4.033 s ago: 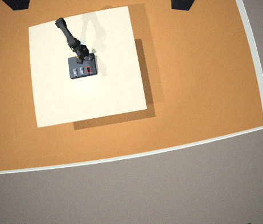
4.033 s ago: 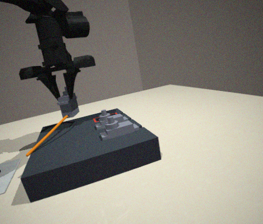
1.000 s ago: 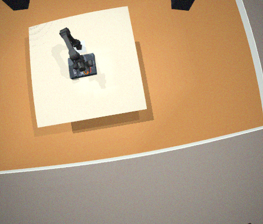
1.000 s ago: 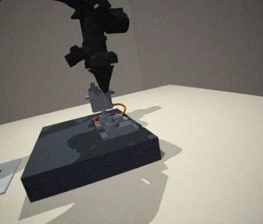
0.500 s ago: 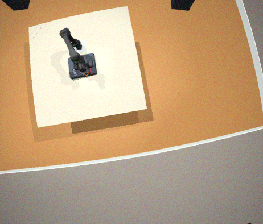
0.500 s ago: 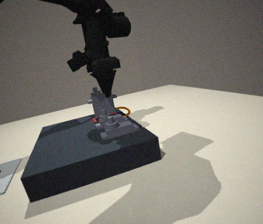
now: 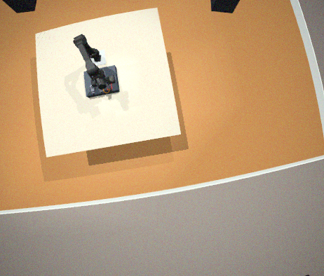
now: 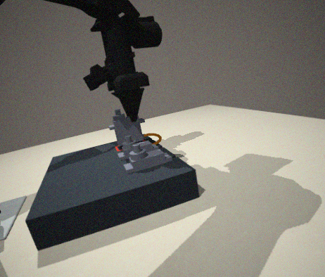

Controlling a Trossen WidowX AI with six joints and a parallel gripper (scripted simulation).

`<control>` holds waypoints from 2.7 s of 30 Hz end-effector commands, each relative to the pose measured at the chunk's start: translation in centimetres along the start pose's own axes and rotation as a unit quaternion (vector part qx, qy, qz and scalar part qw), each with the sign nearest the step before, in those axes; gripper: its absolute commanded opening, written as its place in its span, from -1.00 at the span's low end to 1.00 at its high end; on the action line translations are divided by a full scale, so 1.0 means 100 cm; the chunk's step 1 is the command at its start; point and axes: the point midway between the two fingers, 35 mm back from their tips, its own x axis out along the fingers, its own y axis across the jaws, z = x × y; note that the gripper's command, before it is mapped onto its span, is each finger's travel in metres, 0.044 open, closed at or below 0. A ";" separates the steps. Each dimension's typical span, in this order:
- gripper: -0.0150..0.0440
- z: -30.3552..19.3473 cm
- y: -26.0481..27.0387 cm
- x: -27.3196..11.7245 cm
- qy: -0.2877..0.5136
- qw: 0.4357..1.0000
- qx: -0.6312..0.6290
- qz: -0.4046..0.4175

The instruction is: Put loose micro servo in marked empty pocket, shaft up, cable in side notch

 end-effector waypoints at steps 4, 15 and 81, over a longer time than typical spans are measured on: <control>-0.49 0.000 0.000 0.005 0.001 1.000 -0.003 -0.001; -0.49 0.000 0.000 0.018 0.001 1.000 -0.003 -0.001; 1.00 0.108 0.001 -0.061 0.007 1.000 -0.003 -0.005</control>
